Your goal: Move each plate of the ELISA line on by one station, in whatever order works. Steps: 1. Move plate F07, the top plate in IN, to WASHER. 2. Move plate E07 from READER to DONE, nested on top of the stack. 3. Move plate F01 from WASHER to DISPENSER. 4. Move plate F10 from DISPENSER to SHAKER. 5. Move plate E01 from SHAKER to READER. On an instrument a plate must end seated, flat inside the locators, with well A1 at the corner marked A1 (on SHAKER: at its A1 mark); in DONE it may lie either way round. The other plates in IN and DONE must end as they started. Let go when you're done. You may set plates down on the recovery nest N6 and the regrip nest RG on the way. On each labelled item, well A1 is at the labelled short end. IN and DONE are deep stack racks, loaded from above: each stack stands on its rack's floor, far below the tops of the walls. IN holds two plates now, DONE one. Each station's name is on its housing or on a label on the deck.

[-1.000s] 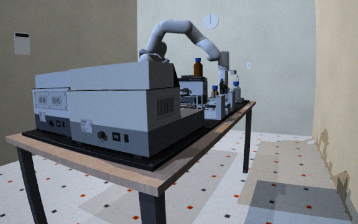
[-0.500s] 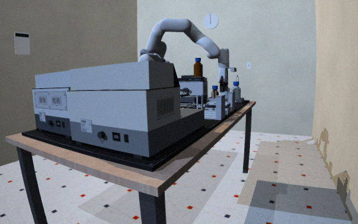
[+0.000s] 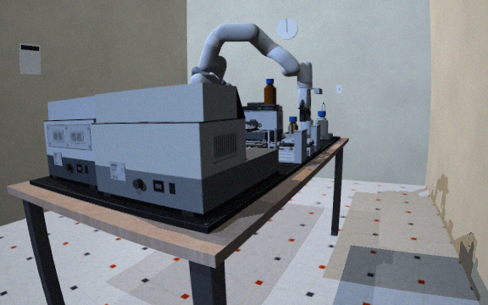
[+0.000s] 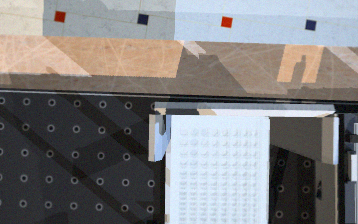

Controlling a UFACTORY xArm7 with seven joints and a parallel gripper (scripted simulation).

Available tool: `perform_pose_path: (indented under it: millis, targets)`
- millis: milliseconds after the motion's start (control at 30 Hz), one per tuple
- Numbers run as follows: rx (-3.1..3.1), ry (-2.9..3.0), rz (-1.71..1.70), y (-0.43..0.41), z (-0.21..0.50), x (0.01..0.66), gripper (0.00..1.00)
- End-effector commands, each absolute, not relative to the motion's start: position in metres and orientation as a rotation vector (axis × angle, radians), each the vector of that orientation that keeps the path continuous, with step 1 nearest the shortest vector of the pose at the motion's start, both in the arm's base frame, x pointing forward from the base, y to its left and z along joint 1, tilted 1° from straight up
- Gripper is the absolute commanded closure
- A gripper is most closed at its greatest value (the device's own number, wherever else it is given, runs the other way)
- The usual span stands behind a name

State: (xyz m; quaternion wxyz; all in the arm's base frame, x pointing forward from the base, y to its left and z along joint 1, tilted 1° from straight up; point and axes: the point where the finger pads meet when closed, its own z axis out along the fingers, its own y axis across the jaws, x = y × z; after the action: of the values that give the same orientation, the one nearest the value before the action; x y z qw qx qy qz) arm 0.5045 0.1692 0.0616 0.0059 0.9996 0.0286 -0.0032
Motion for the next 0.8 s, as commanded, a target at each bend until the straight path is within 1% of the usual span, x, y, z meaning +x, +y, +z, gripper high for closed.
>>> perform_pose_path:
  millis: [0, 767]
  targets:
    - [3.130, 0.090, -0.001, 0.170, 0.069, 0.506, 0.00]
    - [3.130, 0.090, -0.001, 0.170, 0.097, 0.507, 0.00]
